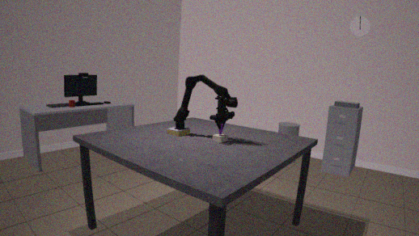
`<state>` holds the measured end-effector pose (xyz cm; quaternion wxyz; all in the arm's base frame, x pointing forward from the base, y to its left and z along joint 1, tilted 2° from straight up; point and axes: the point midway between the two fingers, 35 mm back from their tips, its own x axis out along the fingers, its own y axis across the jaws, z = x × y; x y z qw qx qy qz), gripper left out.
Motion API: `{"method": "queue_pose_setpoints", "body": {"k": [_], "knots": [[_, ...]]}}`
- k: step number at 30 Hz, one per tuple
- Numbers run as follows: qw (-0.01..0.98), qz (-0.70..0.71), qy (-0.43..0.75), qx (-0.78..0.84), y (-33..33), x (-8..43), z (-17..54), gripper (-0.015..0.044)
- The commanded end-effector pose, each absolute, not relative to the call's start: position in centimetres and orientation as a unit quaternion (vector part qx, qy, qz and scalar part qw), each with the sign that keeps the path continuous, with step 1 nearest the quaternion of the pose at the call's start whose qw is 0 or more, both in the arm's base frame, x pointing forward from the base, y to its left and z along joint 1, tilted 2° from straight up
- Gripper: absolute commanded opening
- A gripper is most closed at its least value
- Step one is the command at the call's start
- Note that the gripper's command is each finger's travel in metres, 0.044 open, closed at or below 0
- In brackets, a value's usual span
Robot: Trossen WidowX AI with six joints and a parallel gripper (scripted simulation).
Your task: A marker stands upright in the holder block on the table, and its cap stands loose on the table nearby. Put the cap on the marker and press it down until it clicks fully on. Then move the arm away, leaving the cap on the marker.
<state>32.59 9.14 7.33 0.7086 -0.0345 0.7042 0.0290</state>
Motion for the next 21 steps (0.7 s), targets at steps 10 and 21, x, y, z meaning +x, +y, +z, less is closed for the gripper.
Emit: {"method": "queue_pose_setpoints", "body": {"k": [10, 21], "knots": [[0.706, 0.028, 0.707, -0.034, 9.1, 32.41, 5.95, 0.0], [0.706, 0.028, 0.707, -0.034, 9.09, 32.4, 5.93, 0.0]]}}
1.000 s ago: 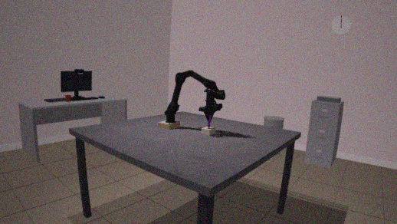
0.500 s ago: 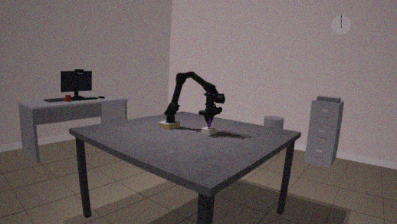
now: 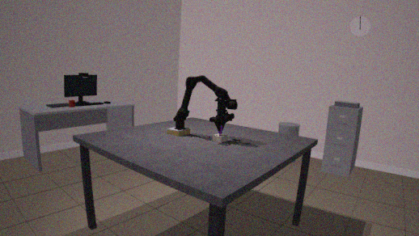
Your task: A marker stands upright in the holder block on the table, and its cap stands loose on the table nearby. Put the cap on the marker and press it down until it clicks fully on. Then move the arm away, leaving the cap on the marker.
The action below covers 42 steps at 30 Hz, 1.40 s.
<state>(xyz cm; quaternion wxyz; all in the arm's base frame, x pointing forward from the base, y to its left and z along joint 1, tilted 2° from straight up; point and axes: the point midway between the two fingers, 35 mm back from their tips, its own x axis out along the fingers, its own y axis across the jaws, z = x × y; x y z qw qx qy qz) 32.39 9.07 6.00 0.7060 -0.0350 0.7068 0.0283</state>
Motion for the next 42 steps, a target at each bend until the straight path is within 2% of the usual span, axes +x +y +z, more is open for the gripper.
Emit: {"method": "queue_pose_setpoints", "body": {"k": [1, 18, 25, 28, 42], "knots": [[0.706, 0.028, 0.707, -0.034, 9.1, 32.4, 5.9, 0.0], [0.706, 0.028, 0.707, -0.035, 9.1, 32.4, 6.0, 0.044], [0.706, 0.028, 0.707, -0.035, 9.1, 32.4, 13.3, 0.044], [0.706, 0.028, 0.707, -0.035, 9.1, 32.4, 13.5, 0.044], [0.706, 0.03, 0.707, -0.035, 9.1, 32.3, 12.6, 0.0072]]}}
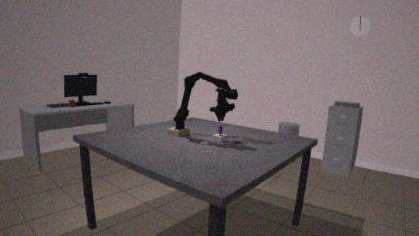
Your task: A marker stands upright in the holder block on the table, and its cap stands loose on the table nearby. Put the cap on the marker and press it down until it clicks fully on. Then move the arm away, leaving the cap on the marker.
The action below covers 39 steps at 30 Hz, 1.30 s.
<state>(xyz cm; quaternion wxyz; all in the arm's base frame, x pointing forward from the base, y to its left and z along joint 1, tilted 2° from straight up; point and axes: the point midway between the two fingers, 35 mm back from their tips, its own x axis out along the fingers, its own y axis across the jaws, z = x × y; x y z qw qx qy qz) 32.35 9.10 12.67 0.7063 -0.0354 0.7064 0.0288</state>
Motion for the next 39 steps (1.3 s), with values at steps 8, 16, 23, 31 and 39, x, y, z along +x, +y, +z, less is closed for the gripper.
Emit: {"method": "queue_pose_setpoints", "body": {"k": [8, 16, 23, 31, 39], "knots": [[0.706, 0.03, 0.707, -0.035, 9.1, 32.3, 12.6, 0.0], [0.706, 0.03, 0.707, -0.035, 9.1, 32.3, 12.1, 0.0], [0.706, 0.03, 0.707, -0.035, 9.1, 32.3, 11.1, 0.0], [0.706, 0.03, 0.707, -0.035, 9.1, 32.3, 9.9, 0.0], [0.706, 0.03, 0.707, -0.035, 9.1, 32.3, 8.7, 0.0]]}}
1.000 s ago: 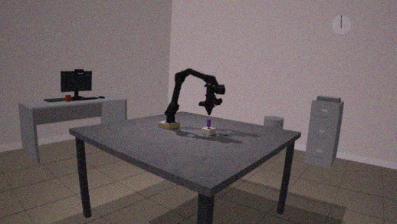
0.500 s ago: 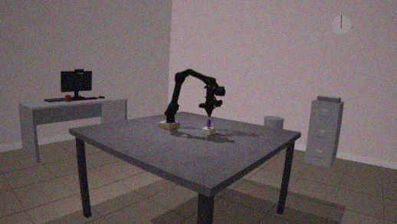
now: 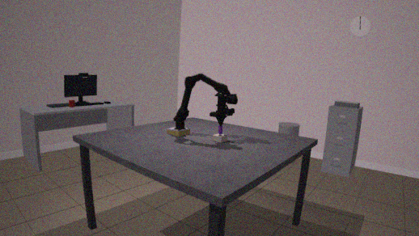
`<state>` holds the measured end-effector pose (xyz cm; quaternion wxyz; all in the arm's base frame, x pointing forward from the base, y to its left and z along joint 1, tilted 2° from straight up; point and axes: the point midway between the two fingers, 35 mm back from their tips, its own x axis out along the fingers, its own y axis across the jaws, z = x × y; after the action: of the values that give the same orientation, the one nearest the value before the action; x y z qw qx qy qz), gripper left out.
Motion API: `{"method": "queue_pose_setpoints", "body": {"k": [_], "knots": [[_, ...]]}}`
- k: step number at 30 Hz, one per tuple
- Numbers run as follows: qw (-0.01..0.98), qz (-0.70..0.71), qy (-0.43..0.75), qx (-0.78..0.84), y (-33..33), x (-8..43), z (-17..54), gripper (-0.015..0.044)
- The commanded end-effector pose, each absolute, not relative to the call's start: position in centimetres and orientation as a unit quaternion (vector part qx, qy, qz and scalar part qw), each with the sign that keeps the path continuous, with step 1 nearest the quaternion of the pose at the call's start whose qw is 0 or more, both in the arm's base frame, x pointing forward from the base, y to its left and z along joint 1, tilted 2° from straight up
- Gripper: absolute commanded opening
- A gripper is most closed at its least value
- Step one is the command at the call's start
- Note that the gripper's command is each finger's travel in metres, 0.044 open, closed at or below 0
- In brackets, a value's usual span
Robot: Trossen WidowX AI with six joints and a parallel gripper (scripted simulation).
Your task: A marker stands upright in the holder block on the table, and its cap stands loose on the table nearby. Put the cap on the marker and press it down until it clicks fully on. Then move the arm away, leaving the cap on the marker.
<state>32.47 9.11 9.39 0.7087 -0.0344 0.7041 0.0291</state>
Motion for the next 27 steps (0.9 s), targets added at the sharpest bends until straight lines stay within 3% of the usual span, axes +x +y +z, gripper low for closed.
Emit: {"method": "queue_pose_setpoints", "body": {"k": [1, 11, 18, 22, 27], "knots": [[0.706, 0.03, 0.707, -0.035, 9.1, 32.3, 8.6, 0.0], [0.711, 0.03, 0.702, -0.034, 9.1, 32.6, 9.2, 0.0], [0.71, 0.03, 0.702, -0.034, 9.2, 32.7, 17.1, 0.0], [0.71, 0.029, 0.703, -0.034, 9.2, 32.6, 18.0, 0.0], [0.71, 0.029, 0.703, -0.034, 9.2, 32.6, 18.0, 0.0131]]}}
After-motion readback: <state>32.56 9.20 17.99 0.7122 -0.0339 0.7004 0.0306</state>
